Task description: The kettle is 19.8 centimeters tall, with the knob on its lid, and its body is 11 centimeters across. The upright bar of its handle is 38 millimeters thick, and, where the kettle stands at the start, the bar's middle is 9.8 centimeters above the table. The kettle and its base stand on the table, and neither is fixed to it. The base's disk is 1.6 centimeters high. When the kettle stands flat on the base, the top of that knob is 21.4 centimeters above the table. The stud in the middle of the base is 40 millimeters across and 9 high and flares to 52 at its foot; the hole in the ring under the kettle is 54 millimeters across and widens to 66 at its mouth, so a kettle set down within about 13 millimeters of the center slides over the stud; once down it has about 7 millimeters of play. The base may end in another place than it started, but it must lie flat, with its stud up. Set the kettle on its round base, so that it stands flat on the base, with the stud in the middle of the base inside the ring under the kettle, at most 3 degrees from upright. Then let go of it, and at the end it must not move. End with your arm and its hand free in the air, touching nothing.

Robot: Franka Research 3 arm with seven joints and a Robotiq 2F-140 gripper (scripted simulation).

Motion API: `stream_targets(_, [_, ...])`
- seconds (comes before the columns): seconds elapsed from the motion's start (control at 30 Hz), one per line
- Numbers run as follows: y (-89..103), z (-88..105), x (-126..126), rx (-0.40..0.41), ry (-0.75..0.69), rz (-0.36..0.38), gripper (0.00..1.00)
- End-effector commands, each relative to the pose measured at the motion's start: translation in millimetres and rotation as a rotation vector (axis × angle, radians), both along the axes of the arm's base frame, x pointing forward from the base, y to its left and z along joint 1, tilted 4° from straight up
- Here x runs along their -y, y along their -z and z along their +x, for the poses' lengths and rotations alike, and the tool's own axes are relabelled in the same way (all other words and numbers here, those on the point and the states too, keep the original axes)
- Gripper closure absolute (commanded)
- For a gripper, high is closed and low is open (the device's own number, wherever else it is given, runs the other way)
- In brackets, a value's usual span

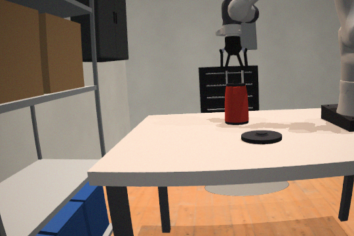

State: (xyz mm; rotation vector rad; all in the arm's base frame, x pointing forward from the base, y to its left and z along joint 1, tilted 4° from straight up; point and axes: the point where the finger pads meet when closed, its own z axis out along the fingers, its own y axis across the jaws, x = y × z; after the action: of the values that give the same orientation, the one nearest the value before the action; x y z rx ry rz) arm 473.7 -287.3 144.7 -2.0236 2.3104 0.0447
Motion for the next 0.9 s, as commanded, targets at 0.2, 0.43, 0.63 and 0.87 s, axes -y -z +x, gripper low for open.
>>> stream_targets(0.2, [1.2,0.9,-2.2,0.000,-0.008,0.002,0.53])
stream_targets(0.43, [1.1,1.5,-3.6,0.000,-0.008,0.002,0.53])
stream_targets(0.63, [1.0,1.8,-4.4,0.000,-0.008,0.002,0.53])
stream_targets(0.87, [1.0,1.8,-4.4,0.000,-0.008,0.002,0.53])
